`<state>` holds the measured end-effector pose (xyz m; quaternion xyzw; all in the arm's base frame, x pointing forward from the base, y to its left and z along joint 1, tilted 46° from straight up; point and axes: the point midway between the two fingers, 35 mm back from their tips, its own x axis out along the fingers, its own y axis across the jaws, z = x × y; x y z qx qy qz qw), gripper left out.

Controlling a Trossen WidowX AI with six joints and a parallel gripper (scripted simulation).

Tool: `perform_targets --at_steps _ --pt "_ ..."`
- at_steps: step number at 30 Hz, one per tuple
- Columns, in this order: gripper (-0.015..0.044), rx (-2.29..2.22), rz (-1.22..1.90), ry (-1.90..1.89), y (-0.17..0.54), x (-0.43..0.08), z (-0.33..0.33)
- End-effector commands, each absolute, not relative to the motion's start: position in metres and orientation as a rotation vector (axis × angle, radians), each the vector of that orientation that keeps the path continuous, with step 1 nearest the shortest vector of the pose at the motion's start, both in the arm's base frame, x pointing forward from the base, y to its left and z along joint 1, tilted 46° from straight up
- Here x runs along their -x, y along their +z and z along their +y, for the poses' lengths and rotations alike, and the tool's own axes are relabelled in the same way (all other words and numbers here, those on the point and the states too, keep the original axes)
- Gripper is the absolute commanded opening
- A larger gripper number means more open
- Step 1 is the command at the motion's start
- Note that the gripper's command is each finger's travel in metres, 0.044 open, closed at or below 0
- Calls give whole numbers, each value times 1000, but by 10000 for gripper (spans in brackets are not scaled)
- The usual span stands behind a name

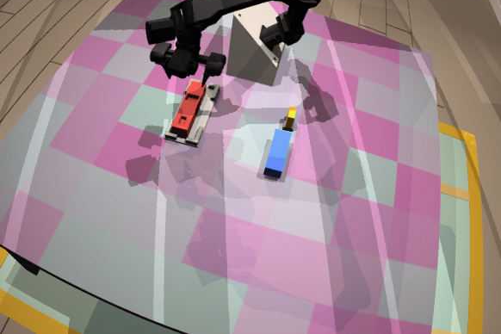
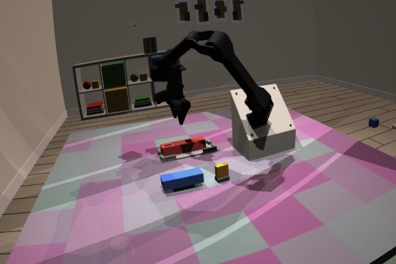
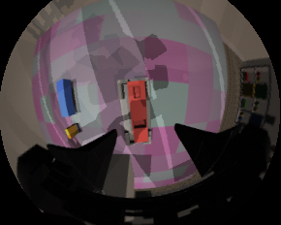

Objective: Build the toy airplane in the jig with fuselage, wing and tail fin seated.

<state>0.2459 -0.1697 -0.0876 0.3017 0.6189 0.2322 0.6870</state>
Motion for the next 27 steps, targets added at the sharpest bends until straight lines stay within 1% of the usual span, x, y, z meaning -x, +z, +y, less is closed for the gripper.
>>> perform_targets --at_steps 1,3,5,9,15,21,27 --pt "440 -684 1402 526 -86 -245 -170" --pt "440 -693 1407 516 -86 -248 -169" --pt "440 -687 1412 504 -71 -263 -159" --pt "440 -676 1416 481 -24 -301 -123" --pt "440 -680 1408 484 38 -332 -59" --pt "440 -701 1401 523 99 -338 13" --pt "440 -705 1401 530 106 -337 22"
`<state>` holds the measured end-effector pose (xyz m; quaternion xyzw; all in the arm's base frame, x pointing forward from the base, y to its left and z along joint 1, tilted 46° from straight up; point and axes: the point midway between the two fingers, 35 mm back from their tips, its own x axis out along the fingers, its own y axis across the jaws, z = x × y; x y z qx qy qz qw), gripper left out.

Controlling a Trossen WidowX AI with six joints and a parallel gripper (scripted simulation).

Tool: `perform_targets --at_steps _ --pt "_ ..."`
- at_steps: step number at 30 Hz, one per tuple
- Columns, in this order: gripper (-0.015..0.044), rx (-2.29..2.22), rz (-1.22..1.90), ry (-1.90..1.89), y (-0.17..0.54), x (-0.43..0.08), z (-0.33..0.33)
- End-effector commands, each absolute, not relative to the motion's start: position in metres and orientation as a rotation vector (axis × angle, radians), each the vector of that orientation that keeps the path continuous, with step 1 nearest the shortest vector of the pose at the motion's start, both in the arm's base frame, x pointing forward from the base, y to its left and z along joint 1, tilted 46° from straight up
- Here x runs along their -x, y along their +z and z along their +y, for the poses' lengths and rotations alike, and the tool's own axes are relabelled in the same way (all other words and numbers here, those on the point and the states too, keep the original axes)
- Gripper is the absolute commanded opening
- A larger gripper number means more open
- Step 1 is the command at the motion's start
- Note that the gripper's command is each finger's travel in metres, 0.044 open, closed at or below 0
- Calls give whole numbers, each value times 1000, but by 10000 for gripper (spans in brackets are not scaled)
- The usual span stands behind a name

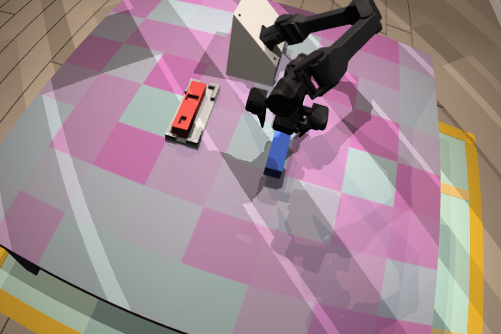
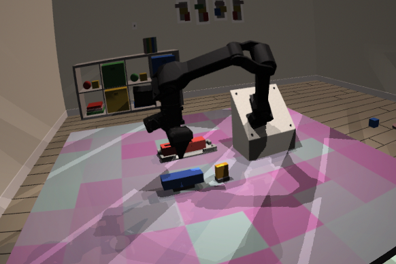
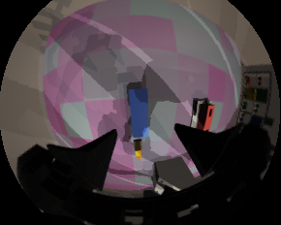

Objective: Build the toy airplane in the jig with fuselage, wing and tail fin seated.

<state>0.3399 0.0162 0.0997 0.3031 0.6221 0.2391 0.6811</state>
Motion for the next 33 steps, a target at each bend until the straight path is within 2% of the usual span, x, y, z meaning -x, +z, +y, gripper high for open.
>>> perform_targets --at_steps 1,6,33 --pt "440 -705 1401 530 106 -337 22" --pt "440 -706 1400 532 78 -342 51" --pt "440 -706 1400 532 50 -346 80"
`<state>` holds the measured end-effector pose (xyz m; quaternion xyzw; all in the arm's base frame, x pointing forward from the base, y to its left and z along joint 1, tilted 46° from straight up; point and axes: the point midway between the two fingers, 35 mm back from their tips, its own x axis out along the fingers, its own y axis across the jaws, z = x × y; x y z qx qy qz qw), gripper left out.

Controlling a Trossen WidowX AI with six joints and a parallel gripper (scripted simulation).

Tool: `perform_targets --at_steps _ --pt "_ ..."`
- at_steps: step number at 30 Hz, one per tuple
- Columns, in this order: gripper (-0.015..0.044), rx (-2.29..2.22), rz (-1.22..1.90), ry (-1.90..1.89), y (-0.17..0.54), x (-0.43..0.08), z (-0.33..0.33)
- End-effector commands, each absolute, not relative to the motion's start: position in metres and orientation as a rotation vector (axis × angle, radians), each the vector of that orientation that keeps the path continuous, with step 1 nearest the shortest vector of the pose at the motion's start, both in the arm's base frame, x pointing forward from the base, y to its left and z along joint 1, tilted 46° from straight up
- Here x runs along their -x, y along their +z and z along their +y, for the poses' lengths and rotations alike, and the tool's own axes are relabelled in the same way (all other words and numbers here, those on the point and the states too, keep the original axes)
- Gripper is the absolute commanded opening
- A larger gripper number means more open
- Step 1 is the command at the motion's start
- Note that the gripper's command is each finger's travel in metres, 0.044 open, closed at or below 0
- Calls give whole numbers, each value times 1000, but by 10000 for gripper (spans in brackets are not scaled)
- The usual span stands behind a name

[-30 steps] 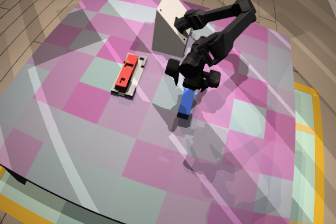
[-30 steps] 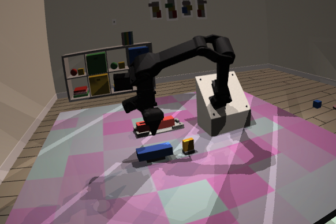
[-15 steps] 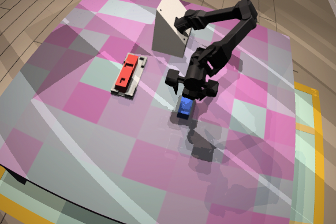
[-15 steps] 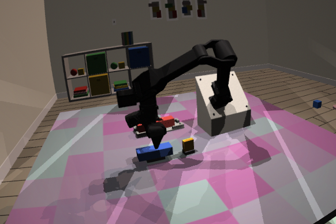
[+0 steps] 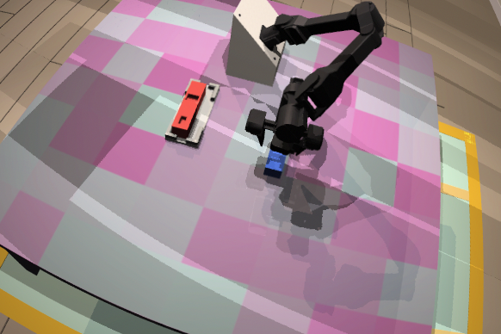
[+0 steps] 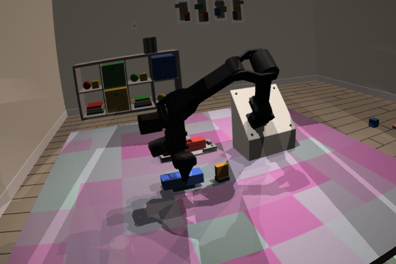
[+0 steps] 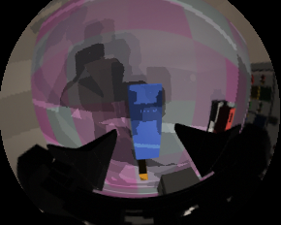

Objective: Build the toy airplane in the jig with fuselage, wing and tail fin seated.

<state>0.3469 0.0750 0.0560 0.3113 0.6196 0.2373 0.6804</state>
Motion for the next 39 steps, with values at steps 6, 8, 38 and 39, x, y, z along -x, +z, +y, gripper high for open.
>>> perform_targets --at_steps 6,8,38,39 --pt "440 -707 1400 533 43 -347 87" --pt "440 -707 1400 533 41 -347 89" --pt "0 -702 1406 528 44 -348 86" --pt "0 -701 1407 527 45 -348 84"
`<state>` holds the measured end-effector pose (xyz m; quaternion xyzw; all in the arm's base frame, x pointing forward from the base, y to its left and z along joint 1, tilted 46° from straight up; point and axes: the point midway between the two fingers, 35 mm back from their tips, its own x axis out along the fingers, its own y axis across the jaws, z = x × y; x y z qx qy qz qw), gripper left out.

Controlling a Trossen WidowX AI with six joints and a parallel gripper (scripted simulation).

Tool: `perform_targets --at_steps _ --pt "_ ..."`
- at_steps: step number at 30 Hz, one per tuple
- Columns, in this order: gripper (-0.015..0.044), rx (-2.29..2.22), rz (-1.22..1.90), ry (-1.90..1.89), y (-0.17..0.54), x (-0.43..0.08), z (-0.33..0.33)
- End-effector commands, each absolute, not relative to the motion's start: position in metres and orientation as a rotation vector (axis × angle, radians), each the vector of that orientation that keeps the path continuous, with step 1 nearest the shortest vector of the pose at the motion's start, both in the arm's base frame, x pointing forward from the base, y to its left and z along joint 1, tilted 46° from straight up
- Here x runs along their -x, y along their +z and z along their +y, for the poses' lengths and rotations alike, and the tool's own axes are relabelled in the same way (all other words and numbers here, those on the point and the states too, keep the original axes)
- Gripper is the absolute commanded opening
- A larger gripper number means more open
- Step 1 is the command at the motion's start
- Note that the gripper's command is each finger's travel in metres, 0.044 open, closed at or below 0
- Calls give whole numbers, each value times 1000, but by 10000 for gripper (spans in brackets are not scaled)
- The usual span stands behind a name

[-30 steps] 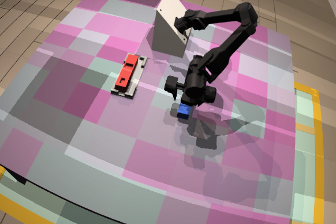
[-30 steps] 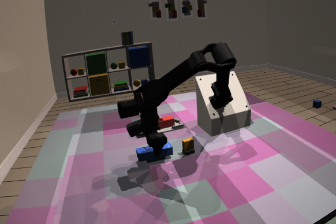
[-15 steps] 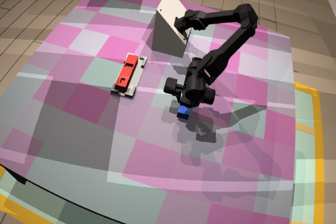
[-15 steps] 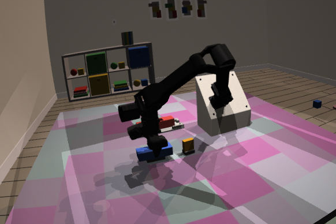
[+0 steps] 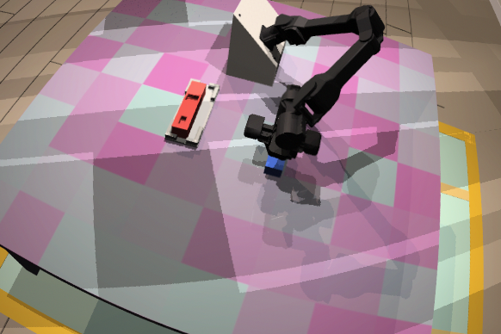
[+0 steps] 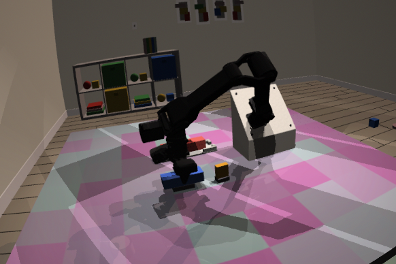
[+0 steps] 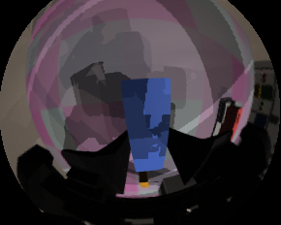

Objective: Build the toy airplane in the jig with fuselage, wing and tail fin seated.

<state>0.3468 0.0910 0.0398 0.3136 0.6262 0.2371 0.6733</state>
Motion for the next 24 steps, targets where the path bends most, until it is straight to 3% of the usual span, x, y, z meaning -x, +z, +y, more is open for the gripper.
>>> perform_targets --at_steps 1,24 --pt "0 -700 1408 526 47 -348 82" --pt "0 -698 1407 523 95 -344 29"
